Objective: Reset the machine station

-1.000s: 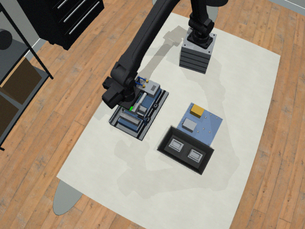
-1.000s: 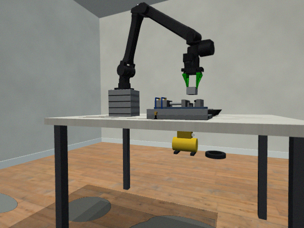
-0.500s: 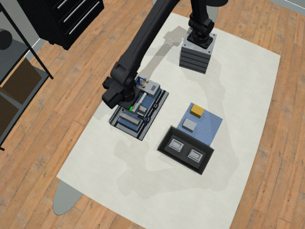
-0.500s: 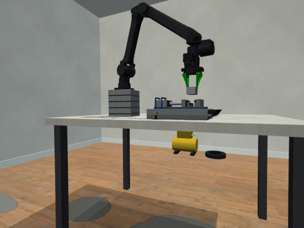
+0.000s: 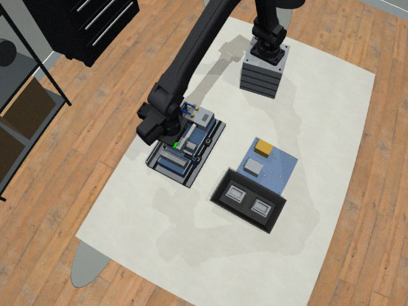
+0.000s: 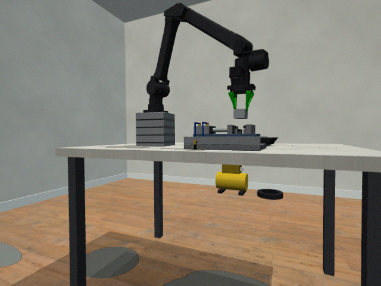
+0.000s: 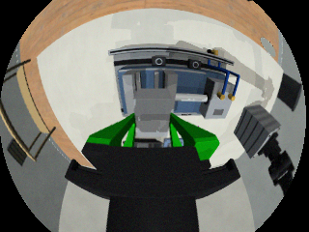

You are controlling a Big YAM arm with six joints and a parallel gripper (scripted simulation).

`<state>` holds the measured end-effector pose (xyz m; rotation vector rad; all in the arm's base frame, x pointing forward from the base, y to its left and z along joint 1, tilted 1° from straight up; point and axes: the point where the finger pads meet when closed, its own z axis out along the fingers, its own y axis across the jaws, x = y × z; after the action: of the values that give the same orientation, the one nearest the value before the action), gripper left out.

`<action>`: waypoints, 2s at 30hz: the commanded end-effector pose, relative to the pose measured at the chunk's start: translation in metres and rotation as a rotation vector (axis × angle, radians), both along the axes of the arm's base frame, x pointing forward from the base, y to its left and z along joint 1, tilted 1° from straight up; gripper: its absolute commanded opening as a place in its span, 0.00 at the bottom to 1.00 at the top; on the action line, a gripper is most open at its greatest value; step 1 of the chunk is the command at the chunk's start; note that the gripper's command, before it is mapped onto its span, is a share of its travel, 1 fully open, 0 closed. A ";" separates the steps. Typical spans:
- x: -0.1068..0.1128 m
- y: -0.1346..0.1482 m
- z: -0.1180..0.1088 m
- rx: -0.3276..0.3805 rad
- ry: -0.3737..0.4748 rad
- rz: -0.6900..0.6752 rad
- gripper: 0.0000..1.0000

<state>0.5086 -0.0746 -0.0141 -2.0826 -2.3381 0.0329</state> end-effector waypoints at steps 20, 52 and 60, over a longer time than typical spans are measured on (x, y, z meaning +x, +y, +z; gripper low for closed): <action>0.031 0.002 0.030 -0.015 -0.069 -0.002 0.00; 0.032 0.001 0.021 -0.012 -0.047 -0.002 0.00; 0.032 0.001 0.022 -0.012 -0.049 -0.002 0.00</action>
<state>0.5136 -0.0753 -0.0095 -2.0844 -2.3400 0.0306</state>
